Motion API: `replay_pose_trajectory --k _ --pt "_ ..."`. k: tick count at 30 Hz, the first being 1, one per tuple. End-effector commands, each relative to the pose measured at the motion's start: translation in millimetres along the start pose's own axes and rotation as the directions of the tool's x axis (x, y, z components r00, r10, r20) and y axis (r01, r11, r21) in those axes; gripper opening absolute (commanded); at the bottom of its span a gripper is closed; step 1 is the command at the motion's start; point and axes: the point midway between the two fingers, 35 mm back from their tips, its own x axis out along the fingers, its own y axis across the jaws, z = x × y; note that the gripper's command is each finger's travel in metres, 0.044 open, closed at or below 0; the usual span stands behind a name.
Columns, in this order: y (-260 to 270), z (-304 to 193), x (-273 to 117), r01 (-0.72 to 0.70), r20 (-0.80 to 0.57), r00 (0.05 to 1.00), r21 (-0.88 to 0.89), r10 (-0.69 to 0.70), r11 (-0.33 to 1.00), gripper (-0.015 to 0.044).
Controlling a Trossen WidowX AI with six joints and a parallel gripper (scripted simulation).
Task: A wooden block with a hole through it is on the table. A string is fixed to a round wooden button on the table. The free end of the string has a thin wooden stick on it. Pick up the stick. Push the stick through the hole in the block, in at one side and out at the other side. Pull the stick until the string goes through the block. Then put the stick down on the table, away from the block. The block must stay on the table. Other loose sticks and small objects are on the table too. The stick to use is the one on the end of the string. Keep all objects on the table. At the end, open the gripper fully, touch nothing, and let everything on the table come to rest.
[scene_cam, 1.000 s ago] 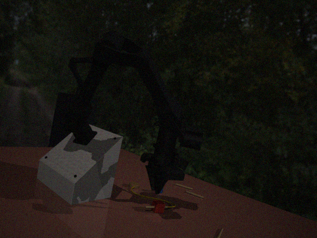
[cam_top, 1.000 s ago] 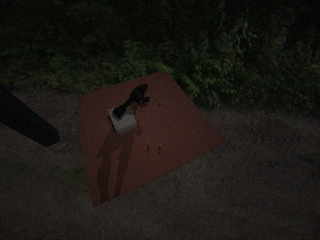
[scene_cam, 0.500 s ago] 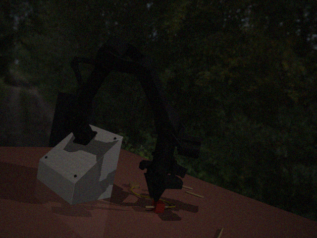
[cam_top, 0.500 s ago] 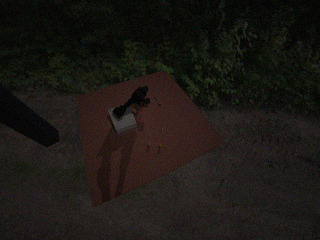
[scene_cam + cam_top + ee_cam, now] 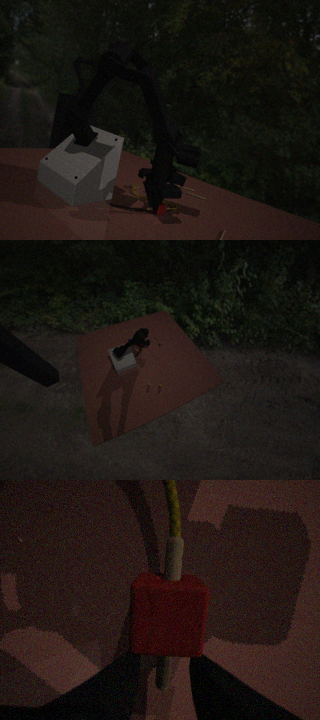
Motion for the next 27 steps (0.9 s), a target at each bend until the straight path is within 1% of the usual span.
replay_pose_trajectory --k 1,27 --pt "2.5 -3.5 8.7 -0.003 -0.01 1.0 -0.004 0.003 1.0 0.0123" --pt "2.7 -3.9 11.0 -0.002 -0.01 1.0 -0.004 0.002 1.0 0.0123"
